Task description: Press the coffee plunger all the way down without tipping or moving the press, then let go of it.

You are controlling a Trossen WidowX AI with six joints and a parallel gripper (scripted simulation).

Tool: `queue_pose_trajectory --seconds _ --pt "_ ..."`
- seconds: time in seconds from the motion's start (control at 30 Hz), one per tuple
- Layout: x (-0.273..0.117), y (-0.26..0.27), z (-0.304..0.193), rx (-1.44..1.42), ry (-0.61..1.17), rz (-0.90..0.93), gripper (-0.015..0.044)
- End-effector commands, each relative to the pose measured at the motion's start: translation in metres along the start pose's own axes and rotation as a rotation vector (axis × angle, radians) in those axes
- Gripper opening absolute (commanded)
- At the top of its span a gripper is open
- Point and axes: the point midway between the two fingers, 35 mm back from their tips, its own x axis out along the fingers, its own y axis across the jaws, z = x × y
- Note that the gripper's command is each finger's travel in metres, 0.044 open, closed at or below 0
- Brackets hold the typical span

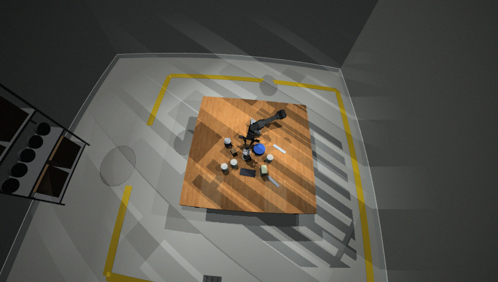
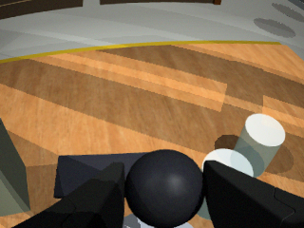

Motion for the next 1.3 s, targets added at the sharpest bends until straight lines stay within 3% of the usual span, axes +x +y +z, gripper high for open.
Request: queue_pose_trajectory --seconds 0.0,1.27 --pt "0.009 -0.003 -0.020 0.024 0.038 -0.008 0.0123" --pt "0.038 0.001 -0.048 0.027 0.032 -0.001 0.0123"
